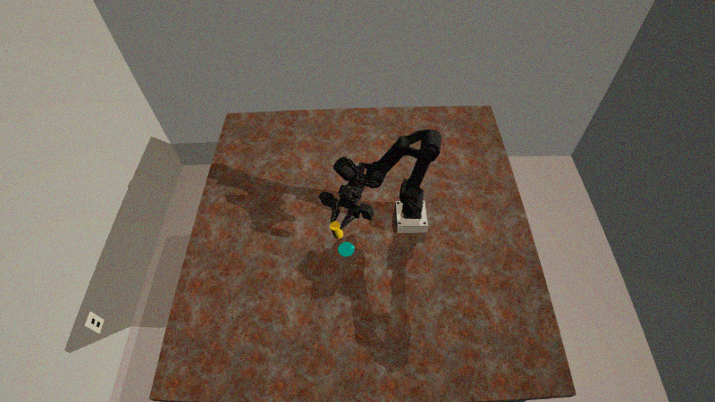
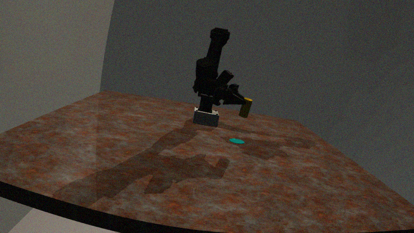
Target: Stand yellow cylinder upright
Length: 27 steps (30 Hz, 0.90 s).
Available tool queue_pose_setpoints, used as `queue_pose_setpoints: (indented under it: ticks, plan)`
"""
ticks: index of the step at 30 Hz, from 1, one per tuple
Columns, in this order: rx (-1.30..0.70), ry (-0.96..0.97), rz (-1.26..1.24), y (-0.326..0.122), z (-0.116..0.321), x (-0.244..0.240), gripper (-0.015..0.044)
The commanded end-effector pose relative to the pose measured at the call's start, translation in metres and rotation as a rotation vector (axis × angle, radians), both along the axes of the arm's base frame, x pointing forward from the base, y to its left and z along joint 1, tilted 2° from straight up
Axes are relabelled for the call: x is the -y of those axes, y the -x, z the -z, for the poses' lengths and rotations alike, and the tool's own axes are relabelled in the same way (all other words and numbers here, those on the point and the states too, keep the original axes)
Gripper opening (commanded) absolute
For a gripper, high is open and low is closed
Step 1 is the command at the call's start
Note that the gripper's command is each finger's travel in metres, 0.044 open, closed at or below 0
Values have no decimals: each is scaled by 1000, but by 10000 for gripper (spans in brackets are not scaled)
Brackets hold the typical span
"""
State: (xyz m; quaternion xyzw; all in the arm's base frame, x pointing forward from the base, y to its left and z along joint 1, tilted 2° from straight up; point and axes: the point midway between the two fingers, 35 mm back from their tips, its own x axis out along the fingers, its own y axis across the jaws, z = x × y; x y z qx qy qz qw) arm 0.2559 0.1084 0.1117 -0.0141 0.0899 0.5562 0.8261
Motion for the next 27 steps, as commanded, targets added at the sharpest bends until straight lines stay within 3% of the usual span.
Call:
queue_pose_setpoints:
  ticks: [1, 27]
  plan:
    - [15, -16, -8, 4, -2, 1, 105]
    - [91, -67, -46, 25, -6, 7, 105]
